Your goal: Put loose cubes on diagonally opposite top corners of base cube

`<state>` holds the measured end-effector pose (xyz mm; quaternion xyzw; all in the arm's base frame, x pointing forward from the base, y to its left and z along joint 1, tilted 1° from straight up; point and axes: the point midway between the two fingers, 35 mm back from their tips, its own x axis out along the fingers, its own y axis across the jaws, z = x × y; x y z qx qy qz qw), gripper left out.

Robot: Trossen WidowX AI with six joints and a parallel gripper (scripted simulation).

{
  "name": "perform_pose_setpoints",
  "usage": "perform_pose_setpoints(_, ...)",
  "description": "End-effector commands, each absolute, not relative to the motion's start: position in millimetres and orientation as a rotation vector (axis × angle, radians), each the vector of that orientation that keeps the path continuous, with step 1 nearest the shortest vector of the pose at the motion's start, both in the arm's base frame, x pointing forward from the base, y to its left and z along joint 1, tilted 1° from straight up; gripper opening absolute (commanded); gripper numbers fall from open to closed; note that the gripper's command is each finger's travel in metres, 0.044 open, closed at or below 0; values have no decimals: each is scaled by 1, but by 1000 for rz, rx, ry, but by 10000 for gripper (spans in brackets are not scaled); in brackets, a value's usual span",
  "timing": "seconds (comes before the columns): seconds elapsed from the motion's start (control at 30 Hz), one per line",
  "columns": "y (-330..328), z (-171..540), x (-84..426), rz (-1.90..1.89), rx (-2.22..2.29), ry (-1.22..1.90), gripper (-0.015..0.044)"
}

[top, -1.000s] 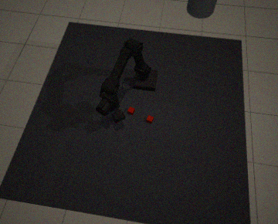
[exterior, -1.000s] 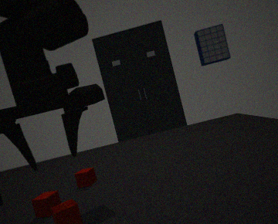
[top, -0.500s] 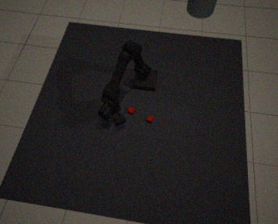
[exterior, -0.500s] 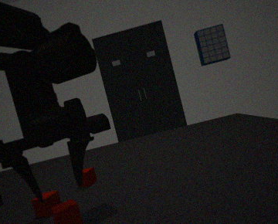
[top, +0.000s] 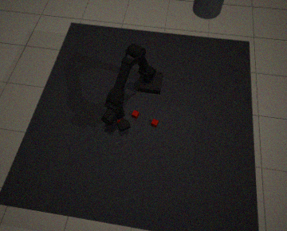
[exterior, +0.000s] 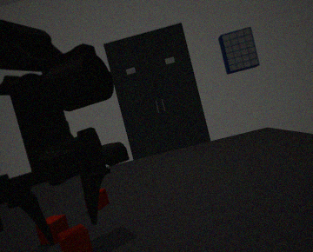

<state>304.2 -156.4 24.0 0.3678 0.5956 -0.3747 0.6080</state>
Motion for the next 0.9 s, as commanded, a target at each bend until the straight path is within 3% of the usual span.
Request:
perform_pose_setpoints(0.0,-156,15,302,-874,849,1385,265)
perform_pose_setpoints(0.13,-156,11,302,-874,849,1385,265)
perform_pose_setpoints(0.33,-156,11,302,-874,849,1385,108)
perform_pose_setpoints(0.87,-158,38,308,-879,839,1349,105)
